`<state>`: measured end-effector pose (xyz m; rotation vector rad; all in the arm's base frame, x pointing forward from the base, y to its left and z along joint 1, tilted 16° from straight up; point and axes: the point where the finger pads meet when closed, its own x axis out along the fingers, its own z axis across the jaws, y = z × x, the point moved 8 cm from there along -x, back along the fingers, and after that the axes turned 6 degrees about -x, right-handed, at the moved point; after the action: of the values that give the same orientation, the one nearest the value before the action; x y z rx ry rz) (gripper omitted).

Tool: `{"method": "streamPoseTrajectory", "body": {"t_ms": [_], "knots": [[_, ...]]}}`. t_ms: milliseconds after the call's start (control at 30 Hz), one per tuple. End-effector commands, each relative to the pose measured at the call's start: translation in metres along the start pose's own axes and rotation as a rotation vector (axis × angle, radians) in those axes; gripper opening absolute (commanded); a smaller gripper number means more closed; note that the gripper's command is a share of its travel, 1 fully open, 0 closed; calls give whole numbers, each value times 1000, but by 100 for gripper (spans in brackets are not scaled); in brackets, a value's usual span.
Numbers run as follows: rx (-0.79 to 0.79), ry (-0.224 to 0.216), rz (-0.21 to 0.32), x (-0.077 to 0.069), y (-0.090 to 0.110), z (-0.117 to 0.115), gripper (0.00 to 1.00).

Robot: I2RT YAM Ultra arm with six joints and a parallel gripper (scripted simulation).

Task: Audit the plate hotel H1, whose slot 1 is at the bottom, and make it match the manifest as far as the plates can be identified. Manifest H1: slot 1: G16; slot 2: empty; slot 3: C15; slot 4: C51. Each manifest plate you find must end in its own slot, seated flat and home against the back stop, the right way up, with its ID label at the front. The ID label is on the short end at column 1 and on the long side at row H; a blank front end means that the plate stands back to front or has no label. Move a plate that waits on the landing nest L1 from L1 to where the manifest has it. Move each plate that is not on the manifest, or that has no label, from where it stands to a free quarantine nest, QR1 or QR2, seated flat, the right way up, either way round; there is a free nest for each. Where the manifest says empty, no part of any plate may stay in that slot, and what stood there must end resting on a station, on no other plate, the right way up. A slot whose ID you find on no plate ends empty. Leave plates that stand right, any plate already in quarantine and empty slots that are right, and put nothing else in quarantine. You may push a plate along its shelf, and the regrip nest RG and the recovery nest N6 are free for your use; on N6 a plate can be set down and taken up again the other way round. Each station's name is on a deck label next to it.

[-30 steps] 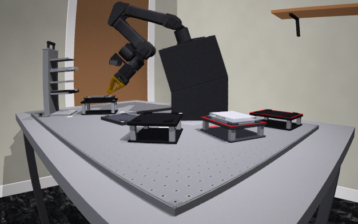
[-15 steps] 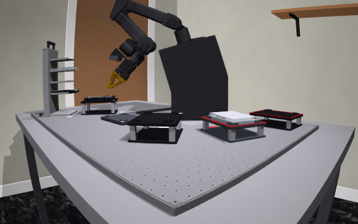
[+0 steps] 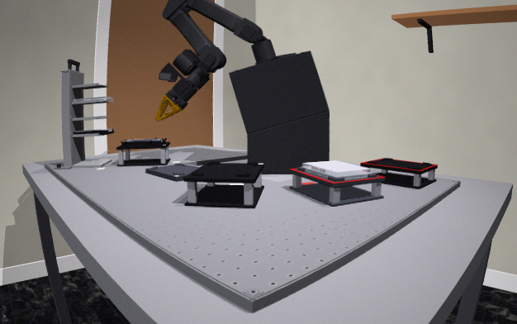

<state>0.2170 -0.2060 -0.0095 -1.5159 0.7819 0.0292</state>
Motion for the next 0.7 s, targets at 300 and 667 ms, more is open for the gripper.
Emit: {"method": "streamPoseTrajectory", "body": {"t_ms": [300,667], "knots": [[0,-32,238,22,-41,-3,100],[0,-57,475,52,-77,-7,100]]}}
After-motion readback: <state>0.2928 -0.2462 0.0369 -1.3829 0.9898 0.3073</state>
